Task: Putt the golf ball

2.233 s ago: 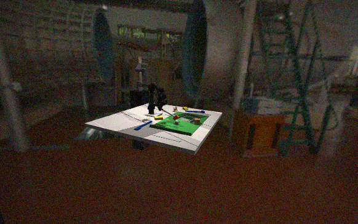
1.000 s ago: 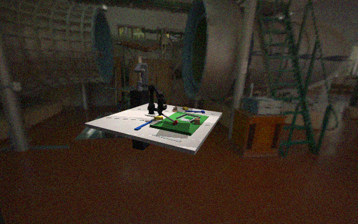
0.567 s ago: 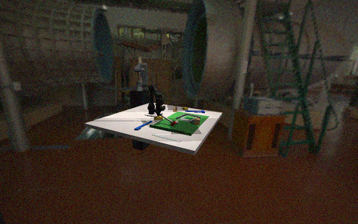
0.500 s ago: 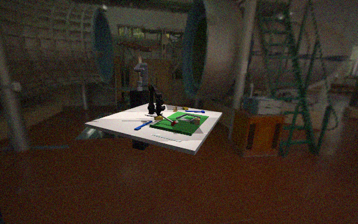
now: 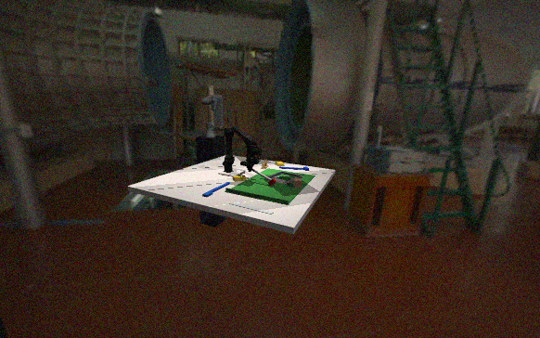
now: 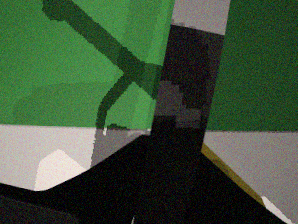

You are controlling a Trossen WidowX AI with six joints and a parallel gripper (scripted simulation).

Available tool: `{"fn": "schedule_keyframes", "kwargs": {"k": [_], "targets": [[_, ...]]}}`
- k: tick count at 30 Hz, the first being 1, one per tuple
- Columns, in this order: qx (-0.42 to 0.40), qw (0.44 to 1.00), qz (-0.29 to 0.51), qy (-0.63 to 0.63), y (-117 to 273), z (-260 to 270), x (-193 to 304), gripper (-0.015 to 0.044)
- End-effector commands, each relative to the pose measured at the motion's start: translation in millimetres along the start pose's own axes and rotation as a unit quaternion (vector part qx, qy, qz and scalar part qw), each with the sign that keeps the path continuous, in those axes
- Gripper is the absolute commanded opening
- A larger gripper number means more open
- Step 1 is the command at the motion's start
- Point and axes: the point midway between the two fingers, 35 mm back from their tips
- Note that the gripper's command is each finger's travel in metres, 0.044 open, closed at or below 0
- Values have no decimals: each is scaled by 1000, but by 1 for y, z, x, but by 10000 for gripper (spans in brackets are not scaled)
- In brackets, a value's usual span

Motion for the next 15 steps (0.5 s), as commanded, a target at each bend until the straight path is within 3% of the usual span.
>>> {"fn": "schedule_keyframes", "kwargs": {"k": [1,15], "targets": [[2,1000,-3,-11,2,4,2,0],[2,1000,-3,-11,58,4,1,0]]}}
Point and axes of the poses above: the point midway between the two fingers, 35 mm back from their tips, its own y axis back along the fingers, its own z axis across the jaws, x = y × z, and after that the axes turned 5 degrees about y, right-handed
